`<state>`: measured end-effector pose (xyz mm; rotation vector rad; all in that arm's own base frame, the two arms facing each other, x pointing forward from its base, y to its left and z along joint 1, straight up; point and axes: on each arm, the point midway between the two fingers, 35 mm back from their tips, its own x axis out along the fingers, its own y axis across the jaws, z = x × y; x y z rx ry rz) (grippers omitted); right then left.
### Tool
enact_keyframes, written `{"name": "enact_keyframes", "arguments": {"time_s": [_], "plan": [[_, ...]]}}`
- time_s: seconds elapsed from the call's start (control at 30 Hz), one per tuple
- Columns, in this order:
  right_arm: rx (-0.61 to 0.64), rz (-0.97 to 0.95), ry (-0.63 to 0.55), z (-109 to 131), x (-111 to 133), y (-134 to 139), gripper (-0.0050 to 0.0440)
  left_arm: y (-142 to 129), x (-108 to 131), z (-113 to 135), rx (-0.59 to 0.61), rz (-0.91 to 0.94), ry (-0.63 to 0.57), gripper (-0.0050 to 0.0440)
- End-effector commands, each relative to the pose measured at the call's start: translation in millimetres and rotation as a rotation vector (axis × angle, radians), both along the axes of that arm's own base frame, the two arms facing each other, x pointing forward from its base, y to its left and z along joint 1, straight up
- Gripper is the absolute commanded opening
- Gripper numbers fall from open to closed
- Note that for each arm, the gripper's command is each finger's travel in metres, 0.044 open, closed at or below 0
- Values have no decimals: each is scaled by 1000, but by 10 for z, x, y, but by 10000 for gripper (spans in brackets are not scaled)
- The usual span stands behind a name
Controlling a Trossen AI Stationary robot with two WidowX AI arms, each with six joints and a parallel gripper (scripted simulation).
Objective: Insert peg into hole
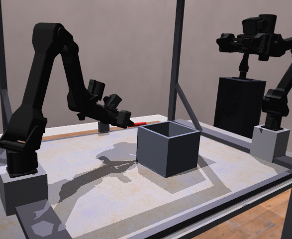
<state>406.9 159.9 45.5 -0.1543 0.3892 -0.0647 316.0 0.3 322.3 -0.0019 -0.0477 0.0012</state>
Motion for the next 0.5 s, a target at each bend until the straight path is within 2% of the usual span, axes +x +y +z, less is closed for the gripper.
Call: {"name": "enact_keyframes", "arguments": {"time_s": [0.0, 0.03, 0.13, 0.27, 0.3, 0.37, 0.47], "plan": [[-49, 9, 30, 121, -26, 30, 65, -14, -11, -5, 2, -5, -1, 440], [-36, 14, 6, 252, -19, 56, 65, -14, -11, -5, 2, -5, -1, 440], [-45, 19, 8, 277, -30, 61, 65, -14, -11, -5, 2, -5, -1, 440], [-135, 58, 40, 519, -150, 85, 65, -14, -11, -5, 2, -5, -1, 440], [-170, 69, 58, 512, -142, 92, 65, -14, -11, -5, 2, -5, -1, 440], [-296, 120, 137, 238, 99, 136, 65, -14, -11, -5, 2, -5, -1, 440], [-413, 180, 190, 223, 147, 138, 65, -14, -11, -5, 2, -5, -1, 440]]}}
